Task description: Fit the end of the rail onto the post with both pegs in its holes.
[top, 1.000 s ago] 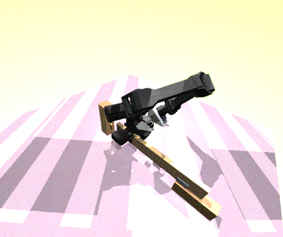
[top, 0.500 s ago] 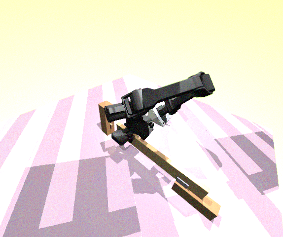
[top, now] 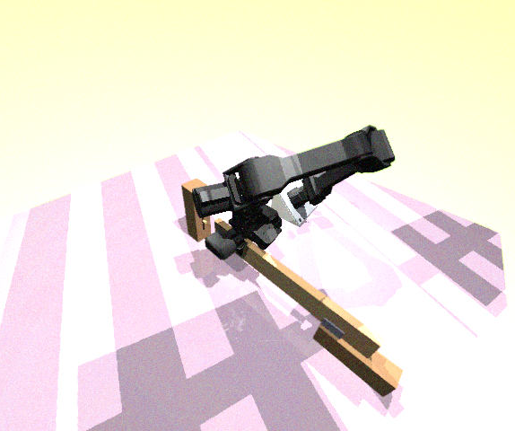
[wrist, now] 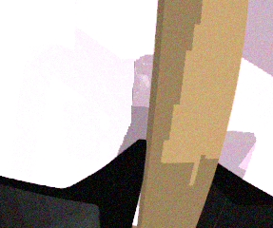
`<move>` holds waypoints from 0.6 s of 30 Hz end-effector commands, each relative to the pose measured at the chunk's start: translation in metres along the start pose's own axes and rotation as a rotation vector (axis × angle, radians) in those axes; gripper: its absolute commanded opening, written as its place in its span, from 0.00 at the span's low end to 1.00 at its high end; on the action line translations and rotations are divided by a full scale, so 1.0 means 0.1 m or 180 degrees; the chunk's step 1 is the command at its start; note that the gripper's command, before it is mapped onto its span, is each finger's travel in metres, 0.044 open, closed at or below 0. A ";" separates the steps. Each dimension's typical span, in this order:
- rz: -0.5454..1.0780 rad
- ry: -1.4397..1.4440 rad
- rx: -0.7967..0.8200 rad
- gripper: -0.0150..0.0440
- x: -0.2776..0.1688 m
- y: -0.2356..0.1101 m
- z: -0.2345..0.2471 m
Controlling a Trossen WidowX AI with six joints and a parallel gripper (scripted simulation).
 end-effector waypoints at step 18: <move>0.0003 0.0004 -0.0035 0.25 0.01 -0.02 0.01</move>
Point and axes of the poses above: the point midway between the two fingers, 35 mm back from their tips, its own y axis out along the fingers, its own z axis across the jaws, x = y × z, the point moved 6 cm from there along -y, back along the fingers, and after that the axes turned 8 degrees about y, right-handed, at the moved point
